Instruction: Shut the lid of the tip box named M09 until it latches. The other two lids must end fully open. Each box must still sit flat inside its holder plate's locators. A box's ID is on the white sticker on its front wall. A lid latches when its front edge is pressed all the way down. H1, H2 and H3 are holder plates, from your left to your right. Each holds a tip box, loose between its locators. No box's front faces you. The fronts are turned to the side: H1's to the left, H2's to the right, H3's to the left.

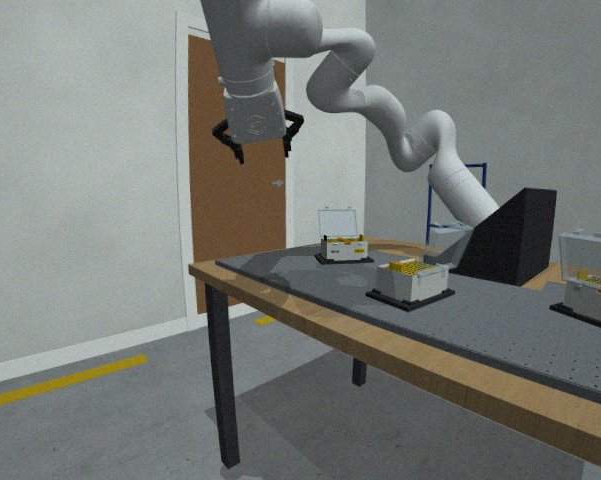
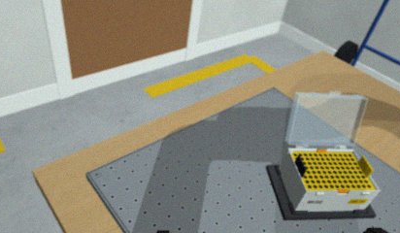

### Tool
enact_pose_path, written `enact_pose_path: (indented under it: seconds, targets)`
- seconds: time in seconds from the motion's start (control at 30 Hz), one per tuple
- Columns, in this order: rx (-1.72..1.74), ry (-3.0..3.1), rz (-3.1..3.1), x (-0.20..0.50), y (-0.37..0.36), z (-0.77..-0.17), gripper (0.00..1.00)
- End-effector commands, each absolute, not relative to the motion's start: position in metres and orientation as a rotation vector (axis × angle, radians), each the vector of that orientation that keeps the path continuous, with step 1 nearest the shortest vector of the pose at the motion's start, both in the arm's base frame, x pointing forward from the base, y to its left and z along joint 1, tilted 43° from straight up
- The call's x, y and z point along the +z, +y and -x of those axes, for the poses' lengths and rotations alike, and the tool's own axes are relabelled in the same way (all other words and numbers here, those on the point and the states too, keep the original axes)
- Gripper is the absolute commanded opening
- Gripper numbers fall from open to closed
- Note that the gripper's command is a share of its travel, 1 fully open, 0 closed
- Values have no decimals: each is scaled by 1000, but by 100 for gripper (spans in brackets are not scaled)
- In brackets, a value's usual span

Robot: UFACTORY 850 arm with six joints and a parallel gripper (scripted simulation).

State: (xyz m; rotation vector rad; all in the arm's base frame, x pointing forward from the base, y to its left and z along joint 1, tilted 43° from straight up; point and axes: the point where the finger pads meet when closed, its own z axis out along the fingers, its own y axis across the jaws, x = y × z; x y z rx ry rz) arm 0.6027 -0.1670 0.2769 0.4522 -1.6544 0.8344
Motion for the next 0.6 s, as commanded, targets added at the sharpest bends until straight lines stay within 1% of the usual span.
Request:
enact_pose_path:
  seconds: [0.0,0.57]
  targets:
    - [836,-1656,-452,278,-166,-603,100]
    - [842,-1650,-490,275,-162,-604,100]
